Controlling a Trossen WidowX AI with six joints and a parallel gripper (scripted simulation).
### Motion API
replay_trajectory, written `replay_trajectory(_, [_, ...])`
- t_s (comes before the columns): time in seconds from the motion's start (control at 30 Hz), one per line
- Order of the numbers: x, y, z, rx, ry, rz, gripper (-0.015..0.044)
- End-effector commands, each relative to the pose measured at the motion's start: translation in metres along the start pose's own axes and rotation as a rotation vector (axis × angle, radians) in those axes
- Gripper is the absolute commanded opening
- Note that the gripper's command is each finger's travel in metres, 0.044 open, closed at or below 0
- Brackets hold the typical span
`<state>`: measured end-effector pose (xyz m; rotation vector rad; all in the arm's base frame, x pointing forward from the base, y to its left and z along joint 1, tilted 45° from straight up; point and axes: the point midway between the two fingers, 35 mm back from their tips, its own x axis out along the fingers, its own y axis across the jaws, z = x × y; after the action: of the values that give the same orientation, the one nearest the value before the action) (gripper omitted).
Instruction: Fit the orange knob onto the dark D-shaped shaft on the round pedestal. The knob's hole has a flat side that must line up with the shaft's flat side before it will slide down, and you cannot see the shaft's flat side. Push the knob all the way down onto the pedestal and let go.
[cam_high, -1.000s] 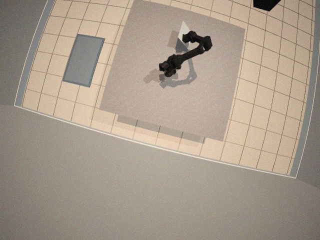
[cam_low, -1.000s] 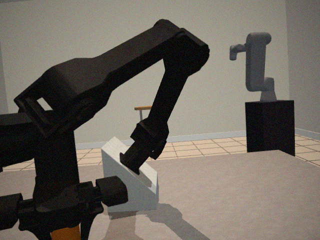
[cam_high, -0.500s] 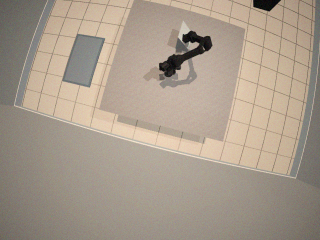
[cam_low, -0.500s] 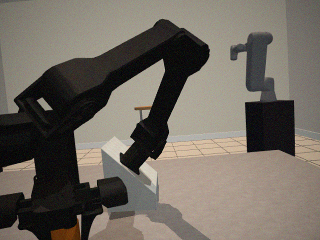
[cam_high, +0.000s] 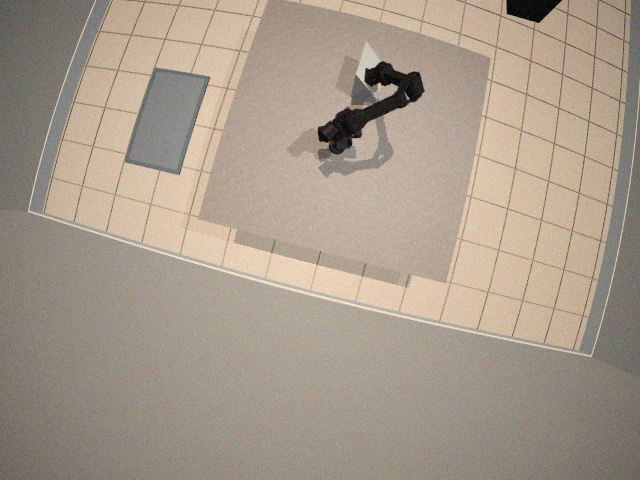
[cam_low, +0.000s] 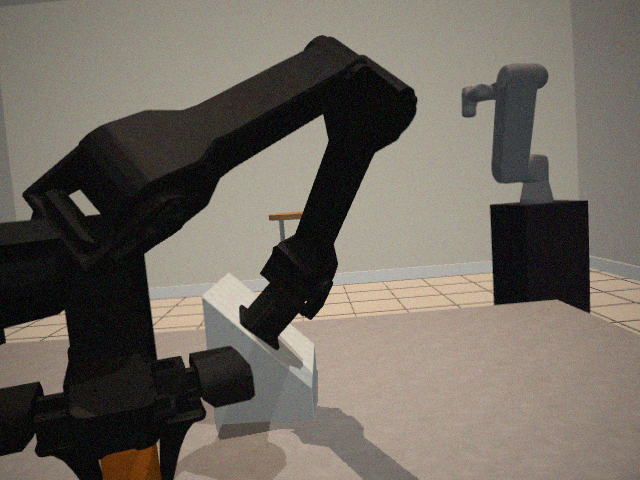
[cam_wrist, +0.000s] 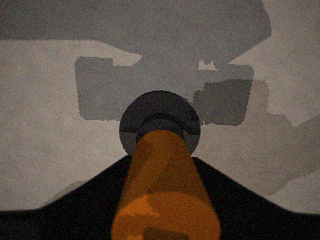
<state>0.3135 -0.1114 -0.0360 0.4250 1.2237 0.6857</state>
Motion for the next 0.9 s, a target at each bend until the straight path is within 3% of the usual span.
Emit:
replay_trajectory(0.0, [0.0004, -0.0021, 0.0025, -0.014, 0.000, -0.006, 0.0000])
replay_trajectory(0.87, [0.0038, 0.0005, -0.0001, -0.014, 0.000, -0.006, 0.0000])
